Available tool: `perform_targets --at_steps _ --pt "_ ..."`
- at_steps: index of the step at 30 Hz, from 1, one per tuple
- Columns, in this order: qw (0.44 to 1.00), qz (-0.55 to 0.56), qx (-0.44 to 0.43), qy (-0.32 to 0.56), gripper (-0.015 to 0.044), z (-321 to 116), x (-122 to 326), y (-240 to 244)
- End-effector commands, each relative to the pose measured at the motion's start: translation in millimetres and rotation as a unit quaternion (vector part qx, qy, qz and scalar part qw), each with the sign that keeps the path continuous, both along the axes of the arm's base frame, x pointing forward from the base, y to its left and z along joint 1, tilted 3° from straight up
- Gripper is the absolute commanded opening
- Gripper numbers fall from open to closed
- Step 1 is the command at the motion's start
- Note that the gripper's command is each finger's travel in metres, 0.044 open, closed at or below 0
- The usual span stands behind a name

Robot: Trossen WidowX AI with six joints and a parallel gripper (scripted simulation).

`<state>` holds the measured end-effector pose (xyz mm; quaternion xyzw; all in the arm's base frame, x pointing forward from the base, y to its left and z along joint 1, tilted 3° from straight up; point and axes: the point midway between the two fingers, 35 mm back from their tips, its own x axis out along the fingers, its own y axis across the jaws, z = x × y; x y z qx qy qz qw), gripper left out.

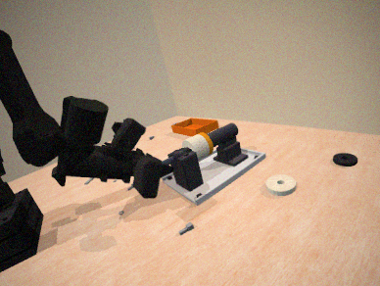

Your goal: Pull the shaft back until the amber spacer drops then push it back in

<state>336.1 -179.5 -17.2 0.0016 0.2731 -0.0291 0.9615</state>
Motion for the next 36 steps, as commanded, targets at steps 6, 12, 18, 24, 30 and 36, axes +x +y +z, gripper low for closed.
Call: perform_targets --at_steps 6,12,18,24,30,36 --pt "1.0 0.001 0.0 0.0 0.0 0.0 -6.0 0.8" --pt "1.0 0.001 0.0 0.0 0.0 0.0 -9.1 1.0" --pt "1.0 0.001 0.0 0.001 0.0 0.0 -12.2 1.2" --pt "1.0 0.001 0.0 0.001 0.0 0.0 -15.0 1.3" --pt "1.0 0.001 0.0 0.001 0.0 0.0 -13.8 1.3" --pt "1.0 0.001 0.0 0.001 0.0 0.0 -14.4 1.3"
